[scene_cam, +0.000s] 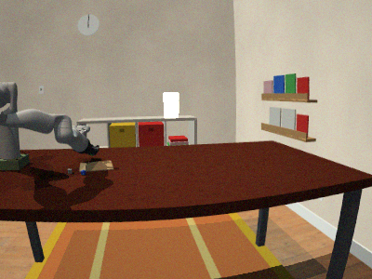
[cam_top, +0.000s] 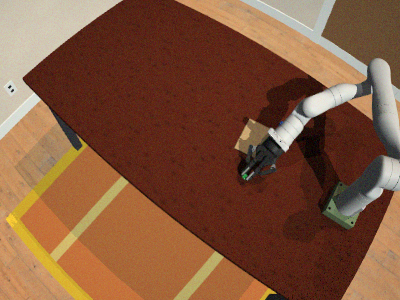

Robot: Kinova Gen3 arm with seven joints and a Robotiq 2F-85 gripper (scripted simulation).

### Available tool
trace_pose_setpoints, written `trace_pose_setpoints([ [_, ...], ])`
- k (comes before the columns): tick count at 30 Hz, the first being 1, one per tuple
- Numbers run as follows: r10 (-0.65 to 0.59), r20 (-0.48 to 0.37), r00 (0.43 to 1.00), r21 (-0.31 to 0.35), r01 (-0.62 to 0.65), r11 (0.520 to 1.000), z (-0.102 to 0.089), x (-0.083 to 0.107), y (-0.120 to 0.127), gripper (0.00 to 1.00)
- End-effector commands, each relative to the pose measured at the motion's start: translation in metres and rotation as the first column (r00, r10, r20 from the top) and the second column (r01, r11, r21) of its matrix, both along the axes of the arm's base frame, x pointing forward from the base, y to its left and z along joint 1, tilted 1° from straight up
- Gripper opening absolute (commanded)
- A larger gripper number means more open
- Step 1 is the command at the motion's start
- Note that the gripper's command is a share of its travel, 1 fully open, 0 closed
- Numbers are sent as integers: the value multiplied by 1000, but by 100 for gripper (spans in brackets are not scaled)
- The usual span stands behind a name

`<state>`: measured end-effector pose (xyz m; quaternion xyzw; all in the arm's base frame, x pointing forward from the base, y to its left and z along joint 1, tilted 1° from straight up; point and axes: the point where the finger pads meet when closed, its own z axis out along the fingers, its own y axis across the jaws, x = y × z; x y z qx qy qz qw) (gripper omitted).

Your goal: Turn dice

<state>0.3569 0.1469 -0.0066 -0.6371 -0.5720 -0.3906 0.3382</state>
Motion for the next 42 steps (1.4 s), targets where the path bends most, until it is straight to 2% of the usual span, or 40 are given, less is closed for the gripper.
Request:
trace_pose_setpoints([
  [1,0,0,1000,0,0,1000,-1,0,0,11],
  [19,0,0,1000,0,0,1000,-10,0,0,11],
  [42,0,0,1000,0,0,1000,-10,0,0,11],
])
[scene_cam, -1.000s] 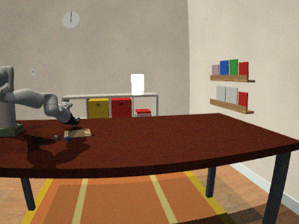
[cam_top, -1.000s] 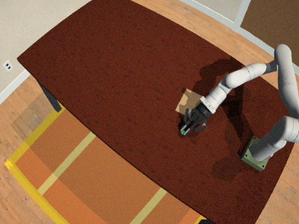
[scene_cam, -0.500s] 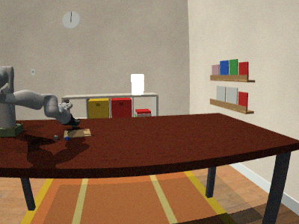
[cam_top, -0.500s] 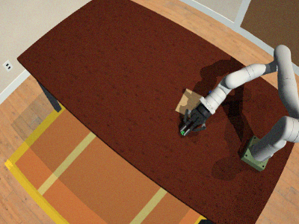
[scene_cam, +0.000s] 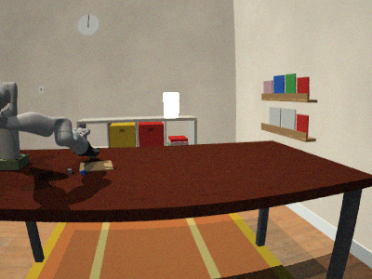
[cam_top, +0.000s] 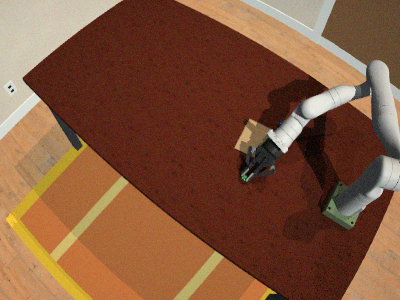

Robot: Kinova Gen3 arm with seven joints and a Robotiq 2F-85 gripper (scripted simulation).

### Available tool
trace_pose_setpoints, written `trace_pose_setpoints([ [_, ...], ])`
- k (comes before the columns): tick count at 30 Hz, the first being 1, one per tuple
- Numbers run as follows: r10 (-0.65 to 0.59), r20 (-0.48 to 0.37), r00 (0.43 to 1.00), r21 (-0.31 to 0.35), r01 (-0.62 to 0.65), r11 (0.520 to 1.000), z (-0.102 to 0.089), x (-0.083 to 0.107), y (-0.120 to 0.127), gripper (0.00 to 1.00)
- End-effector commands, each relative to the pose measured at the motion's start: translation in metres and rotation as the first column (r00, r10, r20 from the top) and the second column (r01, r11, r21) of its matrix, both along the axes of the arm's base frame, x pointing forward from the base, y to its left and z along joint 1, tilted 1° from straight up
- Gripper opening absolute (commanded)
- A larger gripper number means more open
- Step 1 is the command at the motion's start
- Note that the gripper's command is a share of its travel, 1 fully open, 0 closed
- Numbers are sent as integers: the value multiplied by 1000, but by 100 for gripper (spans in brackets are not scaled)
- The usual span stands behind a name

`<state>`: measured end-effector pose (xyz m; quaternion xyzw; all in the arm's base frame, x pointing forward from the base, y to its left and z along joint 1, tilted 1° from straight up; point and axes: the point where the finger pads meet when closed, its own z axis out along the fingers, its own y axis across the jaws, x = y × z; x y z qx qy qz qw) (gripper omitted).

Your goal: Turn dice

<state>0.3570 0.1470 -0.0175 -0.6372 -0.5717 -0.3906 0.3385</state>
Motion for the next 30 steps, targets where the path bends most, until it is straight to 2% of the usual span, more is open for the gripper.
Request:
trace_pose_setpoints([
  [1,0,1,1000,0,0,1000,0,0,0,11],
  [18,0,1,1000,0,0,1000,0,0,0,11],
  [19,0,1,1000,0,0,1000,0,0,0,15],
  [21,0,1,1000,0,0,1000,0,0,0,15],
  [22,0,1,1000,0,0,1000,0,0,0,19],
  [30,0,1,1000,0,0,1000,0,0,0,27],
])
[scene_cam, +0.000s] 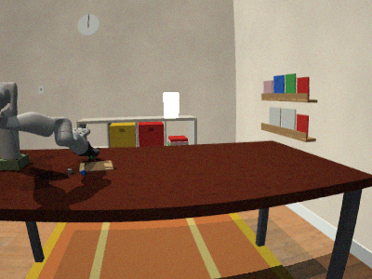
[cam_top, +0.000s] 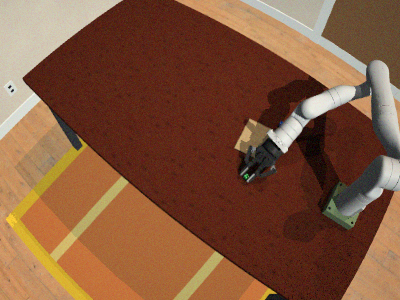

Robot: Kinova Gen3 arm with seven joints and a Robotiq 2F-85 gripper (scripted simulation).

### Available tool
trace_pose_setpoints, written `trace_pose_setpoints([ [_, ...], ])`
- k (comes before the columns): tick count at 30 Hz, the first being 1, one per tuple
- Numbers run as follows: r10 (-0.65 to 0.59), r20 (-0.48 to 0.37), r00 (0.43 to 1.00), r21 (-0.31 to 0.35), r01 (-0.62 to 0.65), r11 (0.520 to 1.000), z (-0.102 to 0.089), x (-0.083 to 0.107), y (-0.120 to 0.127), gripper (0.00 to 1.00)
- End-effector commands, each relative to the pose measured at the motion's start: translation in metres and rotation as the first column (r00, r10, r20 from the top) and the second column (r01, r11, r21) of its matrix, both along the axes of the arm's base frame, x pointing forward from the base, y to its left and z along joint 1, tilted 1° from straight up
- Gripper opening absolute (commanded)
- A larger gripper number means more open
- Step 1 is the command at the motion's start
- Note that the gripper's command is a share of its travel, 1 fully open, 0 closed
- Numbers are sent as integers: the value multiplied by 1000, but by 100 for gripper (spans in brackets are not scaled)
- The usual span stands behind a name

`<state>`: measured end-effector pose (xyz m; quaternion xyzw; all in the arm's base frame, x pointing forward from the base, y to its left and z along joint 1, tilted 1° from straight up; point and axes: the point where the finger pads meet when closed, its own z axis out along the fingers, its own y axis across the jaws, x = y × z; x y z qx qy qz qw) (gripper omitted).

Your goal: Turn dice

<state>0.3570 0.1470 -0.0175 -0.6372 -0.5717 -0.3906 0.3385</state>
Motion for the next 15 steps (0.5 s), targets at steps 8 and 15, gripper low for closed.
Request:
trace_pose_setpoints([
  [8,0,1,1000,0,0,1000,0,0,0,31],
  [15,0,1,1000,0,0,1000,0,0,0,31],
])
